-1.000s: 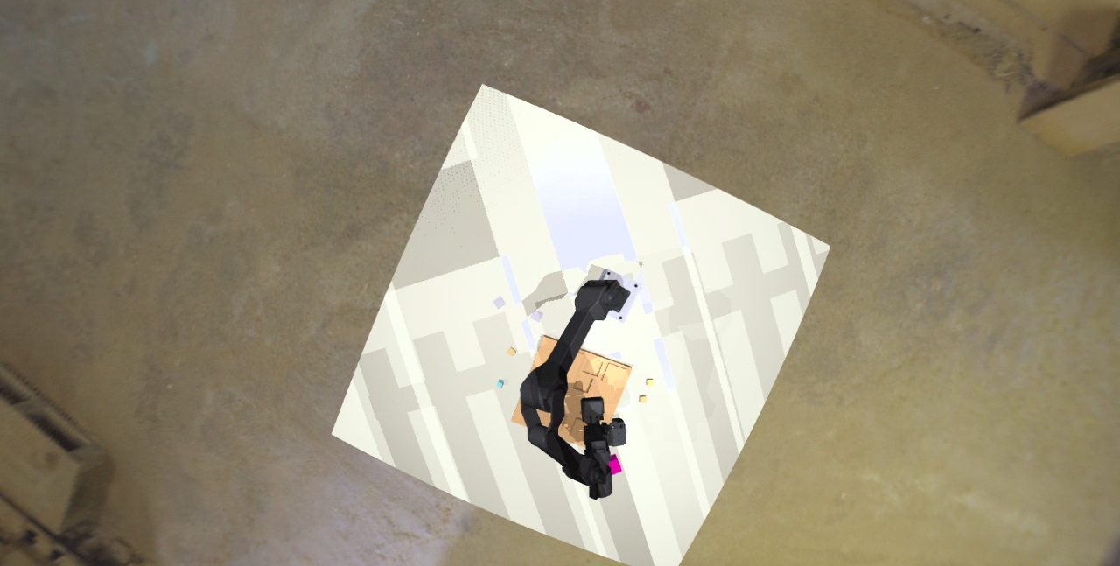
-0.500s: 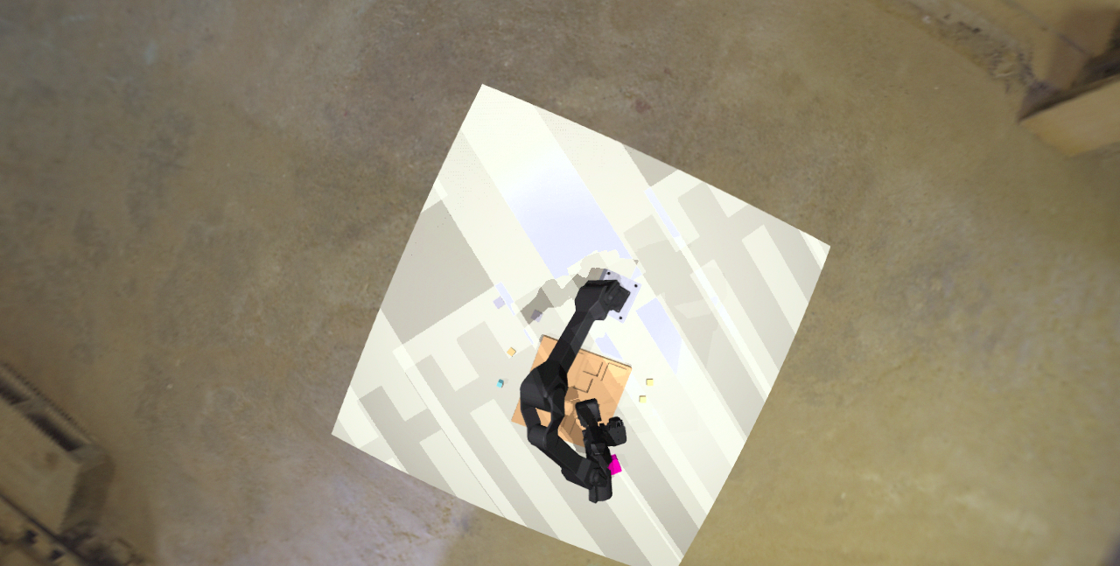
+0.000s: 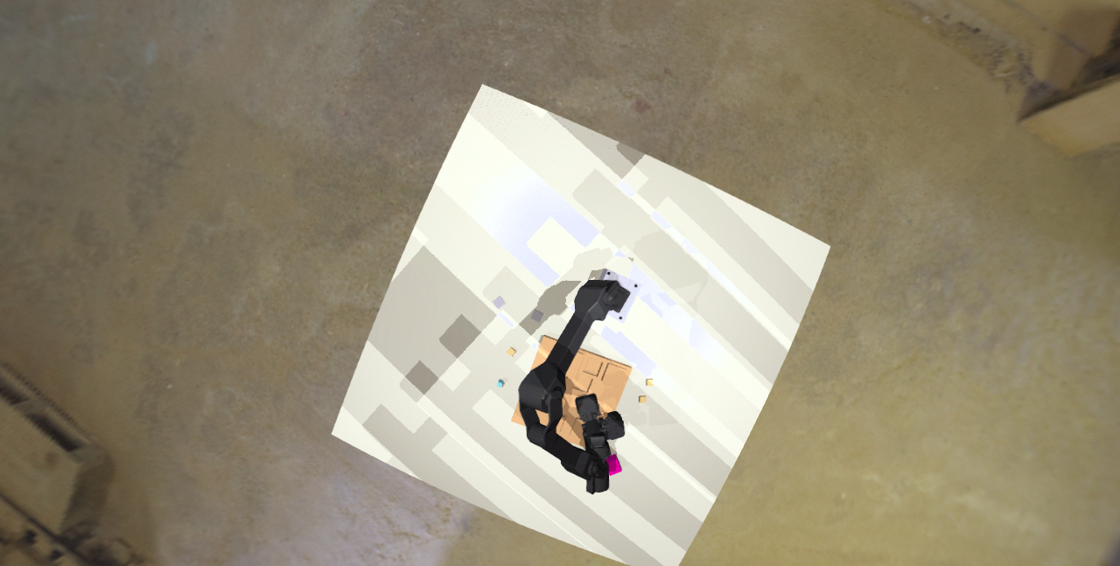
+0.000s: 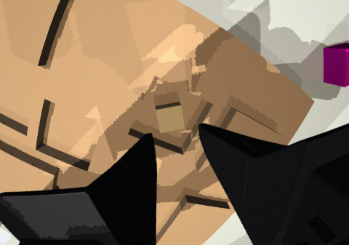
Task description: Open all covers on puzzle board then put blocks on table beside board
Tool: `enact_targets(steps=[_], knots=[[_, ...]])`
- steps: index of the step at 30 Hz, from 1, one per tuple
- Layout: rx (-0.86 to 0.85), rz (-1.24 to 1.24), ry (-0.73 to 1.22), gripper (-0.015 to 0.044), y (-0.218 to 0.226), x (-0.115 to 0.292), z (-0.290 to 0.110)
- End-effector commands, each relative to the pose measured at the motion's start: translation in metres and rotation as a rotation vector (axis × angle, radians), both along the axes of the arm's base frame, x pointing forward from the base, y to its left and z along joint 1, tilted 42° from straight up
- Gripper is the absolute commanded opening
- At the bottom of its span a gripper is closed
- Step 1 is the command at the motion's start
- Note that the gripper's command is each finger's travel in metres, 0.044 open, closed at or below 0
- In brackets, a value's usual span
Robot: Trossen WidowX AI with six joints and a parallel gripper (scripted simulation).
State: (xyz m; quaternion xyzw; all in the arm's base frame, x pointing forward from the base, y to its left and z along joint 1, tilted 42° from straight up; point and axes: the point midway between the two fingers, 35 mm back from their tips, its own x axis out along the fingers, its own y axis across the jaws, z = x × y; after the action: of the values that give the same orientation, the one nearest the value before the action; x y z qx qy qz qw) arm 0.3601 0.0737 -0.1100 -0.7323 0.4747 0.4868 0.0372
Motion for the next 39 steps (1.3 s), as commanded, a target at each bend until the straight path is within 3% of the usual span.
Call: enact_targets(steps=[1,39], knots=[[-0.004,0.004,0.001,0.0144,-0.001,0.000,0.000],[-0.005,0.004,0.001,0.0144,-0.016,0.002,-0.016]])
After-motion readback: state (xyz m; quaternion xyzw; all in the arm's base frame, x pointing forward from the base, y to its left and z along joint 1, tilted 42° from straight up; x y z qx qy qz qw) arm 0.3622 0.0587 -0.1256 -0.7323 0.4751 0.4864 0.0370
